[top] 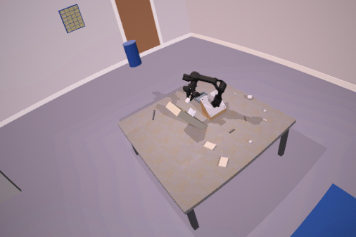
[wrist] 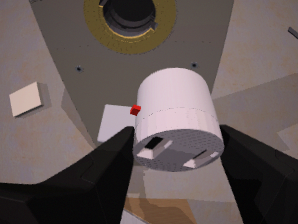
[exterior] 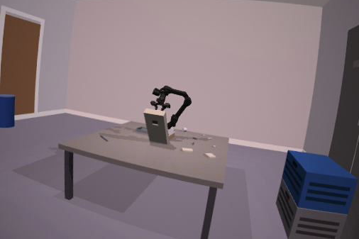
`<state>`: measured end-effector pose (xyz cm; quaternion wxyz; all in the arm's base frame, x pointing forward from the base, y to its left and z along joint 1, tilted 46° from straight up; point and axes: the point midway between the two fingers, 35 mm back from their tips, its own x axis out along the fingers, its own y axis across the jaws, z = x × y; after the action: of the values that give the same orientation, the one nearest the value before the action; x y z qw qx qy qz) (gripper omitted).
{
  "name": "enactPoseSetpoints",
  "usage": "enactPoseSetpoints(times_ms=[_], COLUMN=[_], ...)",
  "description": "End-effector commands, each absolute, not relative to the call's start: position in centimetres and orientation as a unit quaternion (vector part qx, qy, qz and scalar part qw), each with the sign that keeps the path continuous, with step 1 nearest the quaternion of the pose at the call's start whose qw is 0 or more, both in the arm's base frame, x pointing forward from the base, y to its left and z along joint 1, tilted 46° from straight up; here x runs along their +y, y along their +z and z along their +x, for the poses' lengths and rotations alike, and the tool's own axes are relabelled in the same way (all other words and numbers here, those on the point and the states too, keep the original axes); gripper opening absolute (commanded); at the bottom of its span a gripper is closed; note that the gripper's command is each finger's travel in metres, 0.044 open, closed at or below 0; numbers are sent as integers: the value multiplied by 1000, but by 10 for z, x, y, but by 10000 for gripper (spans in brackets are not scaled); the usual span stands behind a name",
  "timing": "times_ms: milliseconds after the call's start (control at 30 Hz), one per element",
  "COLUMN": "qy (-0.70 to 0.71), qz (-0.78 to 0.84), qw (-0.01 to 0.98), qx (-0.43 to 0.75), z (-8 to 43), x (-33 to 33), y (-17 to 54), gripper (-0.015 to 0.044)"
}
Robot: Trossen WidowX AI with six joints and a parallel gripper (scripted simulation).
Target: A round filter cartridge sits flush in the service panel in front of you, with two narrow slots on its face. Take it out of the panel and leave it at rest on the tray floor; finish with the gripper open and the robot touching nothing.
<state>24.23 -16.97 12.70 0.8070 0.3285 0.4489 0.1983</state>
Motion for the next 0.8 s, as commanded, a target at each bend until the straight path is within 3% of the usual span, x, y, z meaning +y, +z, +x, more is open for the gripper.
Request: enactPoseSetpoints(times_ms=[0, 333, 767], qy=[198, 188, -34], qz=[328, 334, 446], qw=[807, 803, 707], qx=[450, 456, 548], z=[244, 243, 182], x=[-185, -200, -257], y=[108, 86, 15], gripper=[0, 0, 0])
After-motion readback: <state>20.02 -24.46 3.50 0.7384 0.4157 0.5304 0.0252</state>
